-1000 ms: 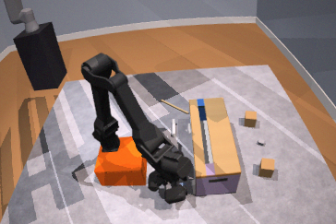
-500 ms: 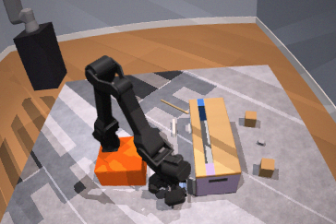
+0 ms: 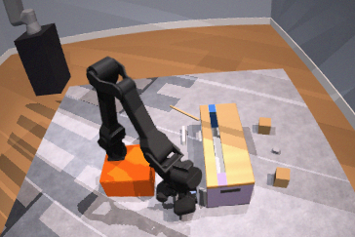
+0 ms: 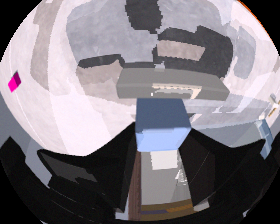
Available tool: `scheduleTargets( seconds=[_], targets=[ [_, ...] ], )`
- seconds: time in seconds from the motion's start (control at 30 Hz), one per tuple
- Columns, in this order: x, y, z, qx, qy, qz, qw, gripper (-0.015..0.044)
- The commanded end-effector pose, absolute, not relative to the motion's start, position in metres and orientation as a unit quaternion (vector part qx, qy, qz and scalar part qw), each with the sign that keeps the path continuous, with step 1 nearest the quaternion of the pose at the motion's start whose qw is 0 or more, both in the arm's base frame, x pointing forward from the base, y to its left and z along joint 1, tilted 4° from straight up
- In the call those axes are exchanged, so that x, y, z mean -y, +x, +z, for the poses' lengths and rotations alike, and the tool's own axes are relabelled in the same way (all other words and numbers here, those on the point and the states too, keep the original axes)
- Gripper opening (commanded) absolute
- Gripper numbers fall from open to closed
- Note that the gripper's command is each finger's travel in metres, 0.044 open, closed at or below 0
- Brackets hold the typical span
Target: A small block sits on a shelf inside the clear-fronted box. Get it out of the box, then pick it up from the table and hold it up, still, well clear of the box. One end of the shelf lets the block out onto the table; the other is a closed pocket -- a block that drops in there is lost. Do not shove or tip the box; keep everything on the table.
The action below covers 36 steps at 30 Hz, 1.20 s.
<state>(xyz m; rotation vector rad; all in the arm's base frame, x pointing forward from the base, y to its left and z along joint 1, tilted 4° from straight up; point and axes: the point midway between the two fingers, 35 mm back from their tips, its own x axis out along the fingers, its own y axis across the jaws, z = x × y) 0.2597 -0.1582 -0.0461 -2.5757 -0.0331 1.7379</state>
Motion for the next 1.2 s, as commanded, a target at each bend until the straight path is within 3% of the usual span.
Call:
scheduleTargets(
  seconds=[0.0,0.33,1.17],
  targets=[
    [0.161,0.262,-0.027,0.008,-0.83,0.557,0.014,0.0],
    [0.161,0.261,0.003,0.003,-0.83,0.558,0.016,0.0],
    [0.138,0.237,0.092,-0.188,-0.824,0.52,0.126,0.0]
  ],
)
